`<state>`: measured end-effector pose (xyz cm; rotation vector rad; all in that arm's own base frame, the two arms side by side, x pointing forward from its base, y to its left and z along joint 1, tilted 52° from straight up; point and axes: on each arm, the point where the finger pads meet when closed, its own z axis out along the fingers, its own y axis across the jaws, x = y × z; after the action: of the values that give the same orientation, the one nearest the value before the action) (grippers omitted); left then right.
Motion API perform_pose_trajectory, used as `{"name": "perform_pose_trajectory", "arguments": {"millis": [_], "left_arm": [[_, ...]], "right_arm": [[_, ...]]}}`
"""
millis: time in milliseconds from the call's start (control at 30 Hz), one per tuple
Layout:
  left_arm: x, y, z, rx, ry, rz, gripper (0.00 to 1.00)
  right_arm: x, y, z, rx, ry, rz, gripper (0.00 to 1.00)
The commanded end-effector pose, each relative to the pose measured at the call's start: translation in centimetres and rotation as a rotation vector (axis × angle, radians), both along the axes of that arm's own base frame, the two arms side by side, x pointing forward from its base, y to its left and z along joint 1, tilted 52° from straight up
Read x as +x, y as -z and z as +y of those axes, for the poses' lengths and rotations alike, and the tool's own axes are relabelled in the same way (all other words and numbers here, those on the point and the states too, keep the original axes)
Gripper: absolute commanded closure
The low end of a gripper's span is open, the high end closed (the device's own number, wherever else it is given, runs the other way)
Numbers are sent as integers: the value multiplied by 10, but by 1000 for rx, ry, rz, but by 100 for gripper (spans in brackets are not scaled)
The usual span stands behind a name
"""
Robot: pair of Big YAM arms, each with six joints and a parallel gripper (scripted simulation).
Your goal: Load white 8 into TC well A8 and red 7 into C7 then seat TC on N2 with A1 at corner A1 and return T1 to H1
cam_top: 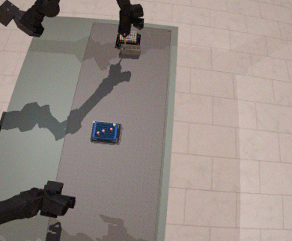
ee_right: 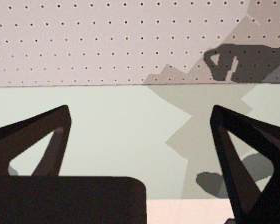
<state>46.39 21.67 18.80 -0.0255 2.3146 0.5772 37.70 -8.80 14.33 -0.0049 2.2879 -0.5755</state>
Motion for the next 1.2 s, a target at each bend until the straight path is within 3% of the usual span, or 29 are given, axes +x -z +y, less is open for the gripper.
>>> {"name": "perform_pose_trajectory", "arguments": {"millis": [0, 1167], "left_arm": [[6, -1, 9, 7, -3, -6, 93], [12, 3, 12, 6, -3, -6, 93]], "right_arm": [[2, -4, 1, -10, -11, 1, 0], [2, -4, 1, -10, -11, 1, 0]]}}
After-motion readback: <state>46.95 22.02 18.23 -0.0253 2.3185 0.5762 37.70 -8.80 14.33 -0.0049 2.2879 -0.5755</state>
